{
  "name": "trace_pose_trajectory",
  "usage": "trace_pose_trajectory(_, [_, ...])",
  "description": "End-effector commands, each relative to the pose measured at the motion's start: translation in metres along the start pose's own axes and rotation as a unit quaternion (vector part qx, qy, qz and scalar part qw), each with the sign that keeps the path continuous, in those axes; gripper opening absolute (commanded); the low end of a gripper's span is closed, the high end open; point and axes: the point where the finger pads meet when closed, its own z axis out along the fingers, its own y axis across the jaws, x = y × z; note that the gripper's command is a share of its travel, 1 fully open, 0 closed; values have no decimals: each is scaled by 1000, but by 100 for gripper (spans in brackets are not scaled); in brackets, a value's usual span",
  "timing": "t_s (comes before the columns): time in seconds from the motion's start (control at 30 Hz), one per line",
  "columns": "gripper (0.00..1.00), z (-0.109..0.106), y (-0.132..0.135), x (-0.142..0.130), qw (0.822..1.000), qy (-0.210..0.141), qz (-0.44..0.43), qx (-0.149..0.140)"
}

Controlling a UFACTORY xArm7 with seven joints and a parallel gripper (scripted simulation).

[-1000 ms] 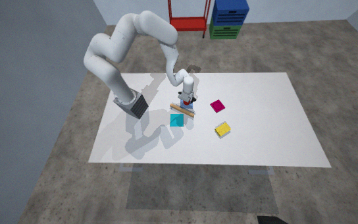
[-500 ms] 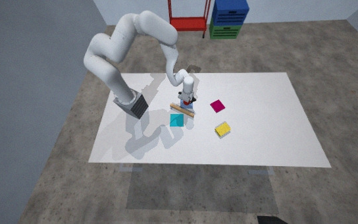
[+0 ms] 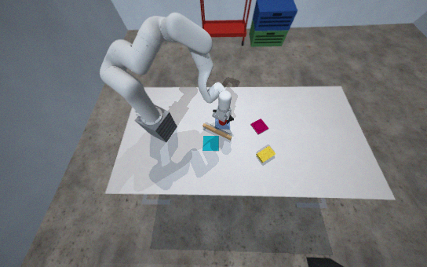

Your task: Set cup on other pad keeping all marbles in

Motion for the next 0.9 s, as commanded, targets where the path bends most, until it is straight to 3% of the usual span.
trace_pose_trajectory(0.0, [94,-1,-1,-1,1000,-1,0,1])
trace_pose_trajectory(0.87, [89,-1,-1,-1,1000,-1,0,1])
